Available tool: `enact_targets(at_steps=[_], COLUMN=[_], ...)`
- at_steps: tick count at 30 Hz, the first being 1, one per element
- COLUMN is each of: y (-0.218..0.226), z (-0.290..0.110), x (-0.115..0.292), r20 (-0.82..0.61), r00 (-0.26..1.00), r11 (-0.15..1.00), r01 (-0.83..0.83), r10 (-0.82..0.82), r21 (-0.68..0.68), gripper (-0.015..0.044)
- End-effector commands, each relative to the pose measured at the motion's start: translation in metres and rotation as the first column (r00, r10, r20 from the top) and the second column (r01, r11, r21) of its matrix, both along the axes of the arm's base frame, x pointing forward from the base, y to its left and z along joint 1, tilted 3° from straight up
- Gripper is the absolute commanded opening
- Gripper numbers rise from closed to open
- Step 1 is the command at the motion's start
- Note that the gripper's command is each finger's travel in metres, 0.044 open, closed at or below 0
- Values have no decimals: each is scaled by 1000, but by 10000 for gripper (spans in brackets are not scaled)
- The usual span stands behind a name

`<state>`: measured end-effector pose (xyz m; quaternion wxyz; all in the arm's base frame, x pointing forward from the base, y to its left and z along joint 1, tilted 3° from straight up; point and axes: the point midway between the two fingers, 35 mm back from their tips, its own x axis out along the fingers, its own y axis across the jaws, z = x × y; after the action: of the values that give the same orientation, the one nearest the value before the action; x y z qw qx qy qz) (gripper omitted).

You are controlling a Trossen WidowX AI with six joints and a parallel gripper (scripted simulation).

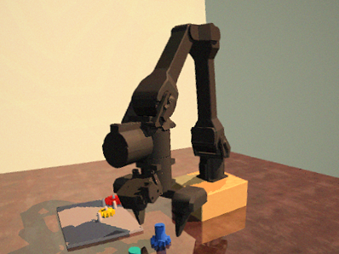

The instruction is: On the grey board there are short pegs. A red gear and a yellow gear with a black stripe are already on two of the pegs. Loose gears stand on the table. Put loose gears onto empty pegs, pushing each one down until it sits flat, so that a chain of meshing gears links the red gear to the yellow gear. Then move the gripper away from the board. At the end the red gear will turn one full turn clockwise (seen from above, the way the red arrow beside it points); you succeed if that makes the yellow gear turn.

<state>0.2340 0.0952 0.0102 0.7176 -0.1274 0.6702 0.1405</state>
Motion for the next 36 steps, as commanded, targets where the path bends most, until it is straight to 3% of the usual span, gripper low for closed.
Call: enact_targets(at_steps=[1,13,21,23,36], y=[0,0,0,0,1], z=[-2,-2,-2,-2,27], x=[-2,-2,-2,-2,5], r20=[-5,-5,-5,-5,-4], r00=[1000,1000,1000,1000,1000], r11=[1000,1000,1000,1000,1000], r01=[4,4,4,4,4], r10=[-4,-4,-4,-4,-4], r21=[2,2,2,2,3], gripper=[414,99,45,0,0])
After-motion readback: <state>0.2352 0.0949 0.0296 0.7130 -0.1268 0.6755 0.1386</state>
